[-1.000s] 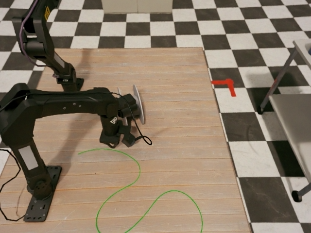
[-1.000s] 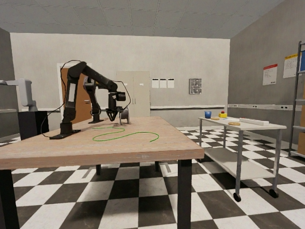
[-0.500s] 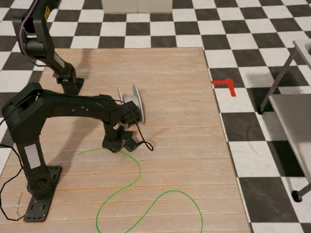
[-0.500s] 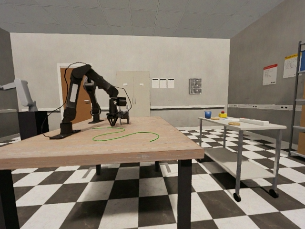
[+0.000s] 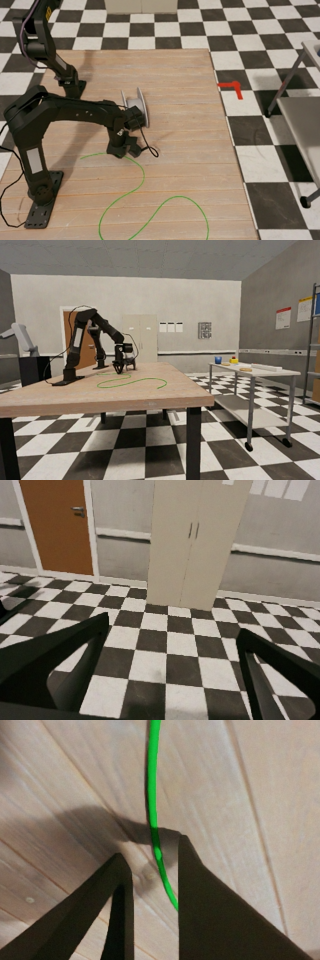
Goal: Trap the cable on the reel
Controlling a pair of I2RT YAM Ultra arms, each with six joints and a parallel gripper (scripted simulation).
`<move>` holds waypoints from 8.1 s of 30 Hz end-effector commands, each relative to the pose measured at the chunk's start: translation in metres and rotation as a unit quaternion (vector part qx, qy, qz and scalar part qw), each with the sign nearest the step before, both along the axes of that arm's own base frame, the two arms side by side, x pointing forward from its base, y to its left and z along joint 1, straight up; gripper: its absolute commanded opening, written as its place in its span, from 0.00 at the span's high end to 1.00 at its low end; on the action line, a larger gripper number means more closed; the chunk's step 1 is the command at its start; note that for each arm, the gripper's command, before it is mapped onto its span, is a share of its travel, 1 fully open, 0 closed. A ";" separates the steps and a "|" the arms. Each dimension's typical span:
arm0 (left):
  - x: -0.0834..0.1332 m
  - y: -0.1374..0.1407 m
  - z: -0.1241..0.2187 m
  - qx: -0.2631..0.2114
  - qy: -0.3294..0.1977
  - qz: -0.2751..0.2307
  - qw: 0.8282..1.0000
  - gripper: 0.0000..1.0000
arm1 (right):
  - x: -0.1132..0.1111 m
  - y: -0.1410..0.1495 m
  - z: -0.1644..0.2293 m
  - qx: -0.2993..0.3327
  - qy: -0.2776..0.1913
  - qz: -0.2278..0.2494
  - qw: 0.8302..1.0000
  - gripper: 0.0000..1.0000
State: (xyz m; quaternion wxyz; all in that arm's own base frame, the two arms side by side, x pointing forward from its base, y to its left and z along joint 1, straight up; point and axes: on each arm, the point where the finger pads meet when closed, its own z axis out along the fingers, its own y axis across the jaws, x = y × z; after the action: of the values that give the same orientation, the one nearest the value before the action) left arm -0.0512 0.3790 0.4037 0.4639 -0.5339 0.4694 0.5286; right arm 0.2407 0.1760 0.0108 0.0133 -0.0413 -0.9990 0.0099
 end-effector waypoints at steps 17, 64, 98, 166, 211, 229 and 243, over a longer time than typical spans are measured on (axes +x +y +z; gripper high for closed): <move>0.002 0.000 -0.004 0.000 -0.003 0.001 1.000 0.00 | -0.002 -0.005 0.011 0.008 -0.014 -0.002 1.000 0.70; 0.002 0.000 -0.004 0.000 -0.003 0.001 1.000 0.00 | 0.002 0.001 0.001 0.009 -0.019 -0.001 1.000 0.89; 0.002 0.000 -0.004 0.000 -0.003 0.001 1.000 0.00 | 0.005 0.001 0.033 0.014 -0.027 -0.001 1.000 1.00; 0.002 0.000 -0.004 0.000 -0.003 0.001 1.000 0.00 | -0.002 -0.004 0.049 0.029 -0.025 -0.042 0.998 1.00; 0.002 0.000 -0.004 0.000 -0.003 0.001 1.000 0.00 | 0.008 0.001 0.210 0.270 -0.219 -0.475 0.808 1.00; 0.002 0.000 -0.004 0.000 -0.003 0.001 1.000 0.00 | 0.001 -0.004 0.211 0.283 -0.233 -0.524 0.769 1.00; 0.002 0.000 -0.004 0.000 -0.003 0.001 1.000 0.00 | 0.001 -0.001 0.208 0.283 -0.233 -0.525 0.768 1.00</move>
State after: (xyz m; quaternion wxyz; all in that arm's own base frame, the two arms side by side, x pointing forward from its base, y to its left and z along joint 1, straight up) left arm -0.0512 0.3790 0.4037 0.4639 -0.5339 0.4694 0.5286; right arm 0.2391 0.1741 0.2059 -0.1939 -0.5544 -0.7632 -0.2695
